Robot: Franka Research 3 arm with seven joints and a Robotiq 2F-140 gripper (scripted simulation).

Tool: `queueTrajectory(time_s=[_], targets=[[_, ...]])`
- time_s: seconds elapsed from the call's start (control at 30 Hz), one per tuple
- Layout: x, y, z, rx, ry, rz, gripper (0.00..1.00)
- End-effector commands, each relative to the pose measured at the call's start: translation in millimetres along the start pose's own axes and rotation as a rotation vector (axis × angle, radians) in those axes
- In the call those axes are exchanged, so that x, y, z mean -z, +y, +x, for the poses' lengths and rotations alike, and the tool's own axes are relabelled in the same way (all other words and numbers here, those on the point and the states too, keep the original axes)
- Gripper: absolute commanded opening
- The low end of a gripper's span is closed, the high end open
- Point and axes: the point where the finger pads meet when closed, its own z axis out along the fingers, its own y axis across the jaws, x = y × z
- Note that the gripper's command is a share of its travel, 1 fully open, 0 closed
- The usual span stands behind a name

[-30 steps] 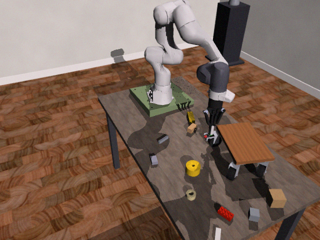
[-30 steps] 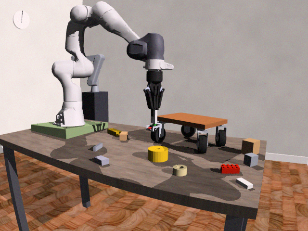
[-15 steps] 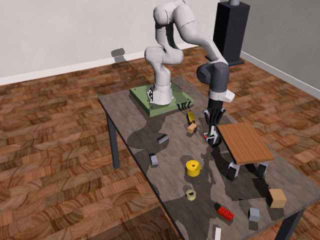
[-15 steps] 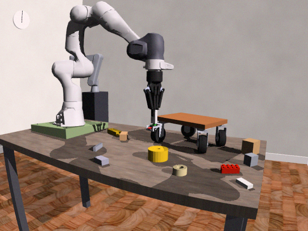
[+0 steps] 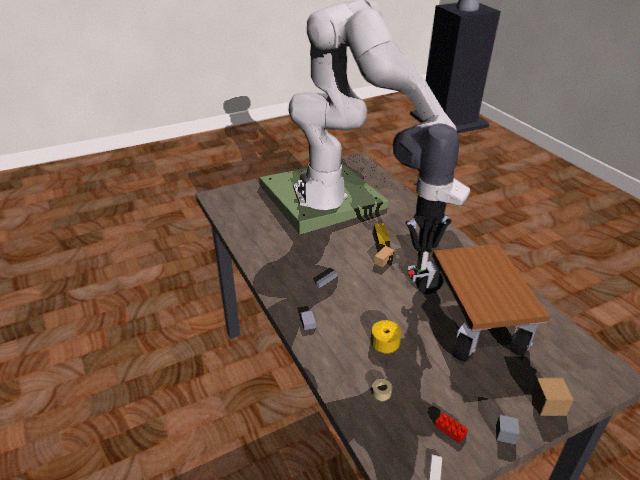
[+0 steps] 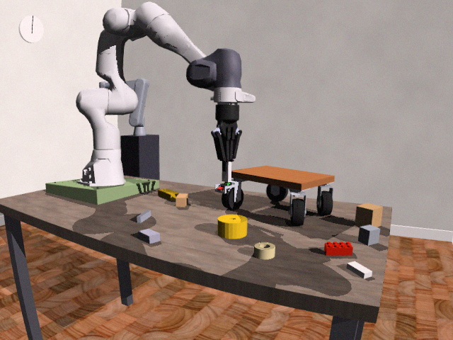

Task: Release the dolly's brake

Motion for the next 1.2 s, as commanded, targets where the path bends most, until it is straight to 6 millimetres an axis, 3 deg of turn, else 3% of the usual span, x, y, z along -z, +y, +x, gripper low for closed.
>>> queueTrajectory(time_s=[0.0, 1.17], targets=[[-1.2, 0.4, -0.1, -0.003, 0.001, -0.001, 0.00], [-8.2, 0.4, -0.1, -0.003, 0.001, -0.001, 0.00]])
